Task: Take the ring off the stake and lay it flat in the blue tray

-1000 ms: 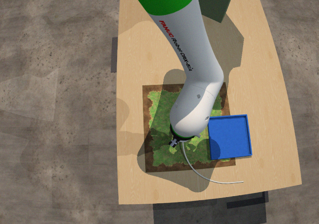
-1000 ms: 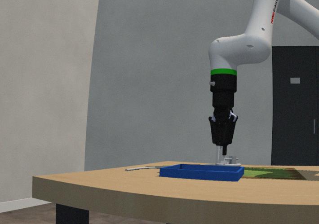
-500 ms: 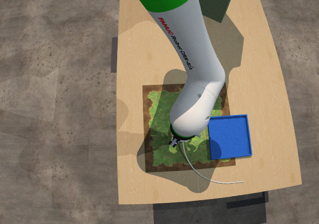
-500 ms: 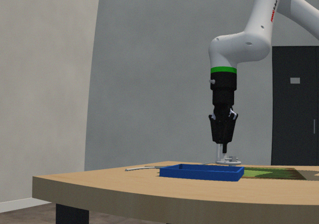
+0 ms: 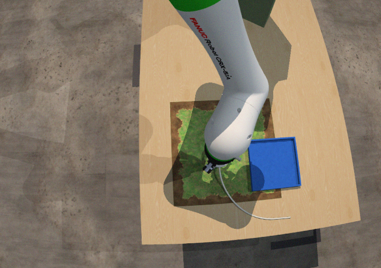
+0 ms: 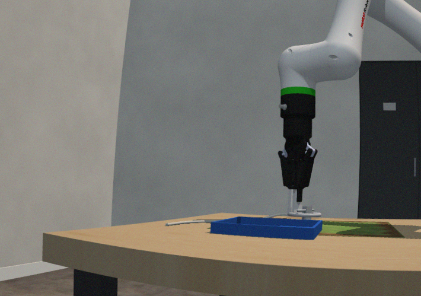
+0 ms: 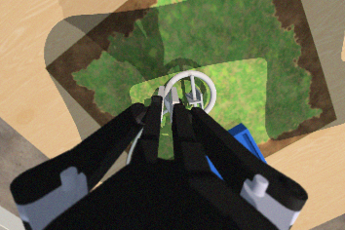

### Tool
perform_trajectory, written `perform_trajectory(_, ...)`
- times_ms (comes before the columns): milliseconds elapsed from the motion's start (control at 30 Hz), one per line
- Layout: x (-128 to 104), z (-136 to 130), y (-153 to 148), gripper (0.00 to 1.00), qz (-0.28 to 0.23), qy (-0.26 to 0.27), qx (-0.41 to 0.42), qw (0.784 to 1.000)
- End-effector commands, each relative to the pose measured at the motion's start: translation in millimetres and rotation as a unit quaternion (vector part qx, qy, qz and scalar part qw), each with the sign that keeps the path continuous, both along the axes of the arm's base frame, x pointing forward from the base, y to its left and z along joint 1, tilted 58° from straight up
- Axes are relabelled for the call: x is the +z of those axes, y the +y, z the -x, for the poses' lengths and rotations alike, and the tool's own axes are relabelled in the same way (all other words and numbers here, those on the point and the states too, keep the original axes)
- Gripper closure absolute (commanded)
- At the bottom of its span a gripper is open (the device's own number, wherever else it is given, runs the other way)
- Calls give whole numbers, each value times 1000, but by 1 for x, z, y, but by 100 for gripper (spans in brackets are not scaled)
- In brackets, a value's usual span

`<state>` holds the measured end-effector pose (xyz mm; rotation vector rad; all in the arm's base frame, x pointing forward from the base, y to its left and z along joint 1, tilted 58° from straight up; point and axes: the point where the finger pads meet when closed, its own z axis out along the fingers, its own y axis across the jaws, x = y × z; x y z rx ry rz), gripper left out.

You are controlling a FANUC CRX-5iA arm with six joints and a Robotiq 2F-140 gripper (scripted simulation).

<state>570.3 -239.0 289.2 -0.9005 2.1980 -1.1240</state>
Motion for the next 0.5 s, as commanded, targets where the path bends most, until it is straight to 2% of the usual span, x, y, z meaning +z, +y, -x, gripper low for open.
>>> perform_trajectory(0, 1, 0, 0, 90, 0, -1, 0, 1000)
perform_trajectory(467, 1, 2, -2, 90, 23, 11, -40, 999)
